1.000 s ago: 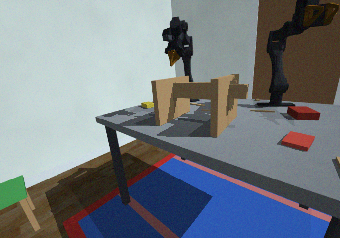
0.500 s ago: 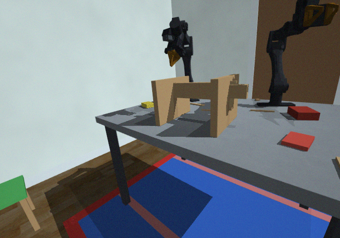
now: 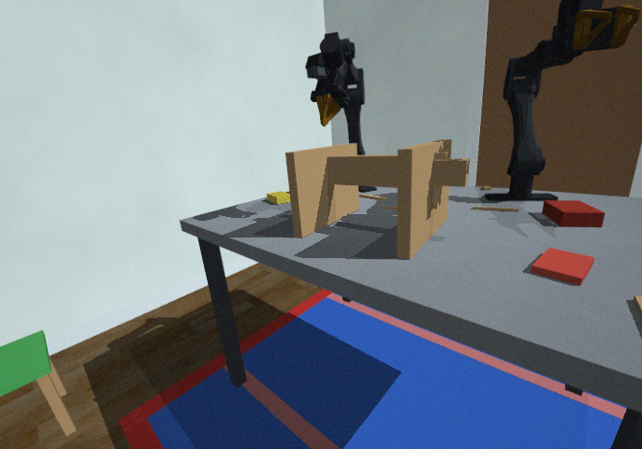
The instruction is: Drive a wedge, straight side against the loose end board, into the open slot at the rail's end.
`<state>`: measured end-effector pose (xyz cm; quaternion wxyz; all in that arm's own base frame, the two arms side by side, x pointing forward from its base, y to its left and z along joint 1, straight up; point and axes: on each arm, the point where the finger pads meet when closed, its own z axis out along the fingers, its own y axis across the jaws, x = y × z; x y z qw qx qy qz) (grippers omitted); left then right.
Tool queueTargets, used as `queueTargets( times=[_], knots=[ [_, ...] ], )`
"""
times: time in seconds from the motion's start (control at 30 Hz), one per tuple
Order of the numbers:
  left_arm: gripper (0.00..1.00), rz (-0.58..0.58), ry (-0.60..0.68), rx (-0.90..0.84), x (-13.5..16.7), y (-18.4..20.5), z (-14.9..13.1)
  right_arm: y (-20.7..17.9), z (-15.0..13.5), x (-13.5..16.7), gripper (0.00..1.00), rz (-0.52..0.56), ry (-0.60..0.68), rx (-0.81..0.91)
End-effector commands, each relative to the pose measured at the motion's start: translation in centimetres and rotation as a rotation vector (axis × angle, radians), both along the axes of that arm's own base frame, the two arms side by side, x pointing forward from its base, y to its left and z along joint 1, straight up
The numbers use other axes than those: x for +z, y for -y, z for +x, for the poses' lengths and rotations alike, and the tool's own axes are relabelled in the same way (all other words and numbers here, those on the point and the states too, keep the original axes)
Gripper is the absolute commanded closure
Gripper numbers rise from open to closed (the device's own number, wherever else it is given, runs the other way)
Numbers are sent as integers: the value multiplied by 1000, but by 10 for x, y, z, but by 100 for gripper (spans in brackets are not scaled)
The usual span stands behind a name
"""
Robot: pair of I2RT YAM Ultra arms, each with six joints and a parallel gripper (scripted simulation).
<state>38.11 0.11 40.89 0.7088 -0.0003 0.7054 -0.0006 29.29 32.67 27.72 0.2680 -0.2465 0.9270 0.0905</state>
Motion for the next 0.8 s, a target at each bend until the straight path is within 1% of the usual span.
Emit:
queueTargets(
  times=[0.0, 0.07, 0.1, 0.23, 0.27, 0.33, 0.37, 0.43, 0.47, 0.67, 0.7, 0.77],
  knots=[
    [60, 4, 60, -2, 24, 1, -4, 0, -1, 11, 100, 15, 23, -6],
    [60, 4, 60, -2, 24, 1, -4, 0, -1, 11, 100, 15, 23, -6],
    [60, 4, 60, -2, 24, 1, -4, 1, -1, 3, 100, -3, 9, -6],
    [60, 4, 60, -2, 24, 1, -4, 1, 1, 5, 100, 4, 16, -9],
    [60, 4, 60, -2, 24, 1, -4, 1, -2, -4, 100, -16, -1, -5],
    [60, 4, 60, -2, 24, 1, -4, 2, -2, 3, 100, -1, 10, -5],
    [60, 4, 59, -2, 24, 1, -3, 13, 12, 15, 100, 31, 51, -34],
    [60, 4, 58, -2, 24, 2, -3, 12, 19, 16, 100, 50, 68, -35],
    [60, 4, 58, -2, 23, 2, -3, 12, 22, 21, 100, 80, 76, -29],
    [60, 5, 53, -3, 22, 2, -2, 33, 52, 41, 100, 175, 177, -65],
    [60, 5, 52, -3, 21, 2, -2, 39, 56, 44, 100, 185, 193, -75],
    [60, 5, 52, -3, 21, 2, -2, 39, 56, 44, 100, 185, 193, -75]
  ],
)
